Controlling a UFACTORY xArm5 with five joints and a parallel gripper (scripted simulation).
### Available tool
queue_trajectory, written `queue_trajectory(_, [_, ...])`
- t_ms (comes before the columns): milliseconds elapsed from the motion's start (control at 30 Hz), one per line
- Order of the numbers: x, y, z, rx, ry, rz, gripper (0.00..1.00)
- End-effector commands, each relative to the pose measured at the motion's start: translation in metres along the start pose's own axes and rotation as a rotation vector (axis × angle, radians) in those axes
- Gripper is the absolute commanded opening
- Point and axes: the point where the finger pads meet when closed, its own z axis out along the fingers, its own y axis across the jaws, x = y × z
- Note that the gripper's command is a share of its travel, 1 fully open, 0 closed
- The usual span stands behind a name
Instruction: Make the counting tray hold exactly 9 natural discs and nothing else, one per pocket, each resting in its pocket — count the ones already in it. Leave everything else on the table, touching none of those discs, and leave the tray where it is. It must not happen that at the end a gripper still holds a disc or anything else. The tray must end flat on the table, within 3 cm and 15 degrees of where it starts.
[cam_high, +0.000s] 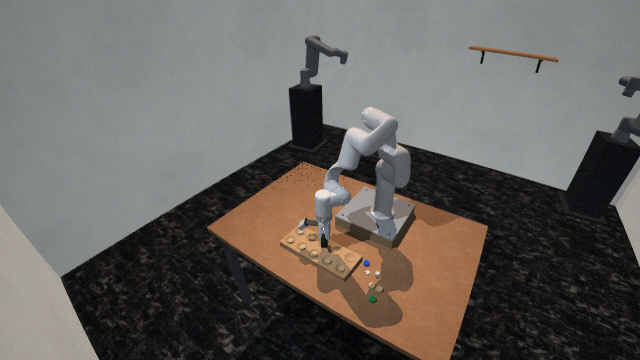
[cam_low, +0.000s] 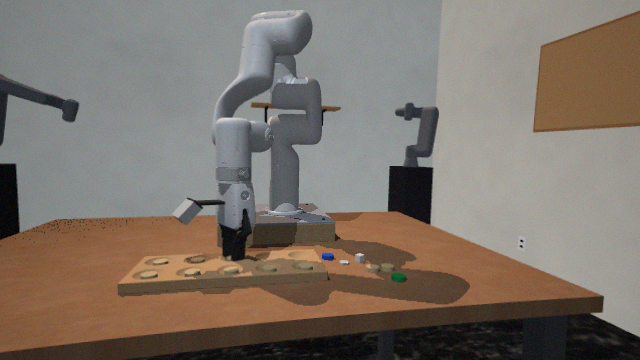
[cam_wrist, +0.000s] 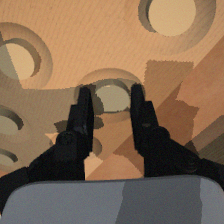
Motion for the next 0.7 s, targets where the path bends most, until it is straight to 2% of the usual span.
queue_trajectory(0, [0.001, -0.001, -0.001, 0.002, 0.002, 0.0, 0.33])
queue_trajectory(400, [0.001, -0.001, -0.002, 0.002, 0.002, 0.0, 0.33])
queue_trajectory(467, [0.002, -0.001, -0.011, 0.002, 0.002, 0.0, 0.33])
queue_trajectory(567, [0.002, -0.001, -0.039, 0.002, 0.003, 0.0, 0.33])
queue_trajectory(633, [0.002, -0.001, -0.039, 0.002, 0.003, 0.0, 0.33])
queue_trajectory(667, [0.001, -0.001, -0.05, 0.002, 0.003, 0.0, 0.33])
